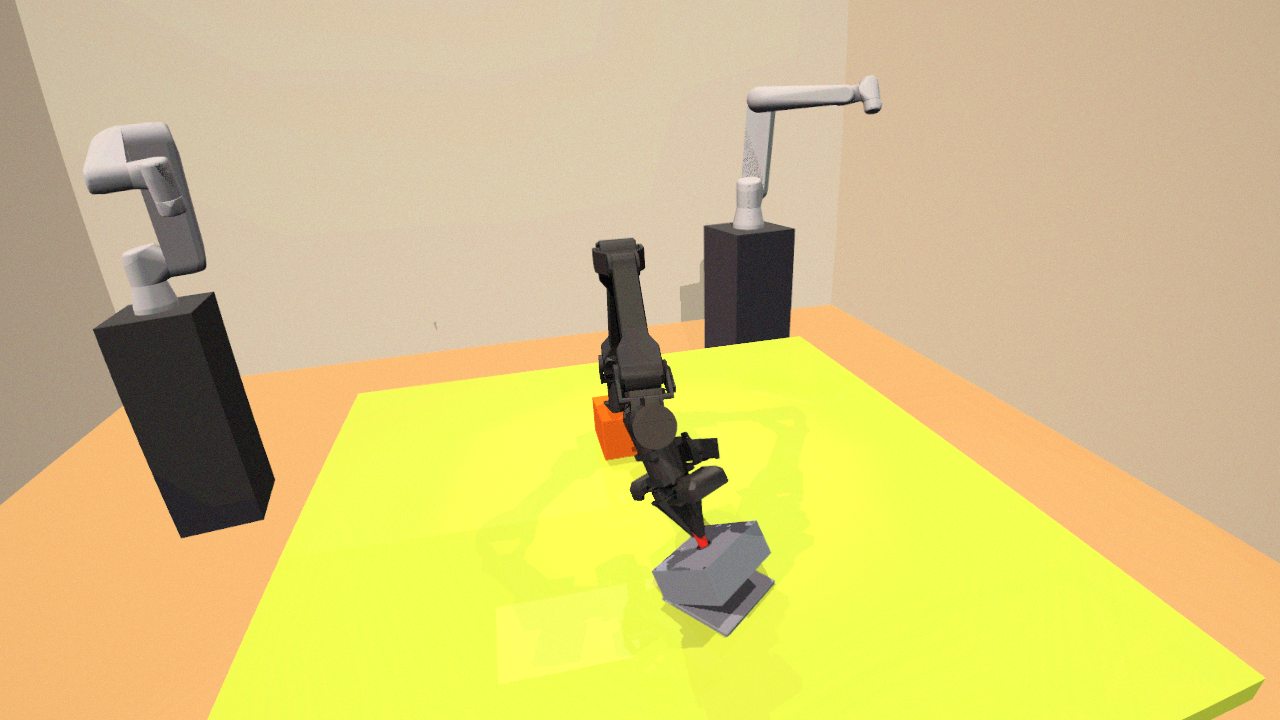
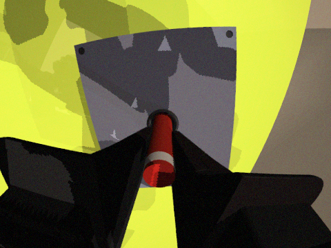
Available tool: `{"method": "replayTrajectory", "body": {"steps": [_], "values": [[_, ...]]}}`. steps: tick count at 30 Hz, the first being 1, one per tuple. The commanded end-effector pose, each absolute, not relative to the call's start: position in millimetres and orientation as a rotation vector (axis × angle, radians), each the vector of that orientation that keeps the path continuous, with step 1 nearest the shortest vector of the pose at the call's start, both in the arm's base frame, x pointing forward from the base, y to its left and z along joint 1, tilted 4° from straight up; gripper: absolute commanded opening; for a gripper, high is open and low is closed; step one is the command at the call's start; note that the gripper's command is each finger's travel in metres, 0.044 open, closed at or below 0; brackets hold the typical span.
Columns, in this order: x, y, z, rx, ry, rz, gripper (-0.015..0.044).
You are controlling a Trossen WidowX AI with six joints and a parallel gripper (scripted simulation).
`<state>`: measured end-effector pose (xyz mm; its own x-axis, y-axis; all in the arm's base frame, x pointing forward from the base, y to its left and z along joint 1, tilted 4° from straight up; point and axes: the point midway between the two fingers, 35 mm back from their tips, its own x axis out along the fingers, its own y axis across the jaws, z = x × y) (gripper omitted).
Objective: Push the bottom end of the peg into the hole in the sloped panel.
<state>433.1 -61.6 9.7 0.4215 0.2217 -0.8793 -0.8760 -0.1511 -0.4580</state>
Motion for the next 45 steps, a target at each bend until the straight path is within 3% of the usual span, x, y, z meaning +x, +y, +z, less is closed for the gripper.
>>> {"method": "replayTrajectory", "body": {"steps": [1, 16, 45], "values": [[433, -62, 10, -1.397, 0.634, 1.078, 0.0053], [432, -63, 14, -1.397, 0.634, 1.078, 0.044], [409, -79, 65, -1.395, 0.642, 1.079, 0.044]]}}
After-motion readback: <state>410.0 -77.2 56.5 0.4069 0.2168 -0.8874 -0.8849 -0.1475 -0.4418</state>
